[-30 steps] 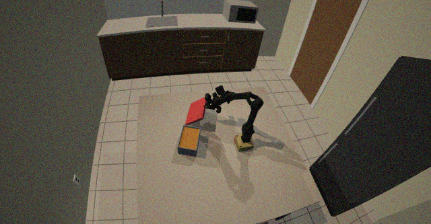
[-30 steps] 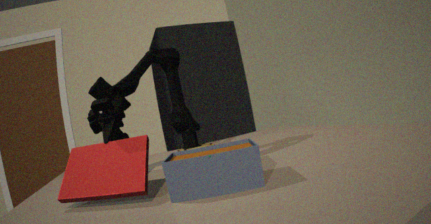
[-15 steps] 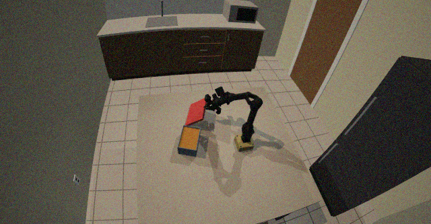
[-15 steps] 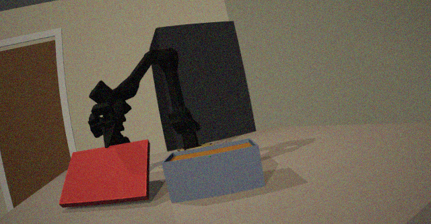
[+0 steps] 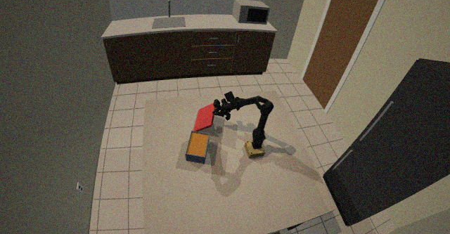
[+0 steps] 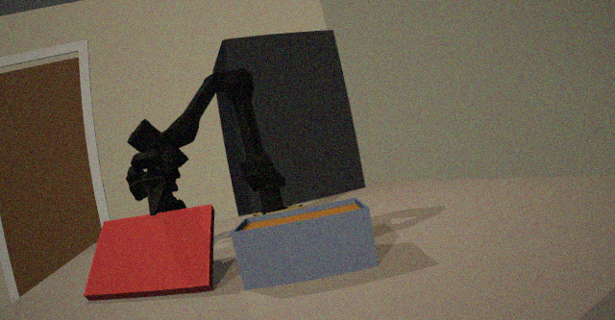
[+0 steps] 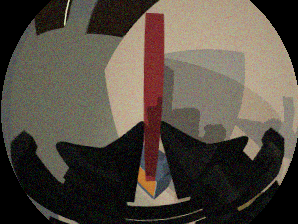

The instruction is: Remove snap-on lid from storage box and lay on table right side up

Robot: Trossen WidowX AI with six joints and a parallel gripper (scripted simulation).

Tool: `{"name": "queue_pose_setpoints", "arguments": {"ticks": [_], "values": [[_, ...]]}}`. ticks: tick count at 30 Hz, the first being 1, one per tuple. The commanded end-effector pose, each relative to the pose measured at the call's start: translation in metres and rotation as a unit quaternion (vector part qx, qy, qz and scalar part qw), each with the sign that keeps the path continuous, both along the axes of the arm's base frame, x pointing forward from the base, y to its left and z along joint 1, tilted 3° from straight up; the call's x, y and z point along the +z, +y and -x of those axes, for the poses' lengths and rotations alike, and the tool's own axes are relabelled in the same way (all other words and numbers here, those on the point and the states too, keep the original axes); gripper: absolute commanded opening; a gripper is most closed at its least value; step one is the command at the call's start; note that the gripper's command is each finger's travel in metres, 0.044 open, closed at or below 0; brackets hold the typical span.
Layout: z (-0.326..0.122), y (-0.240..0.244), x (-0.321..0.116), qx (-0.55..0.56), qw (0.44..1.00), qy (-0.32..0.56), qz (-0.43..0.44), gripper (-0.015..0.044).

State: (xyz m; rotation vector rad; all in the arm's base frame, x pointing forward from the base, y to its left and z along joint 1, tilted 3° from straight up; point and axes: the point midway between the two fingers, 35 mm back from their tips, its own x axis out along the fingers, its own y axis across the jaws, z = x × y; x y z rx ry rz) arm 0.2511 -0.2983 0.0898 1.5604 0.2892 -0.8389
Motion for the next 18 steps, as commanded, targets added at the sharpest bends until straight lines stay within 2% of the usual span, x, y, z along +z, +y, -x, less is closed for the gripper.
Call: {"name": "queue_pose_setpoints", "arguments": {"ticks": [1,18], "values": [[0.000,0.002,-0.005,0.004,1.000,-0.001,-0.002,0.0000],[0.001,0.001,-0.019,0.004,1.000,-0.001,-0.002,0.0000]]}}
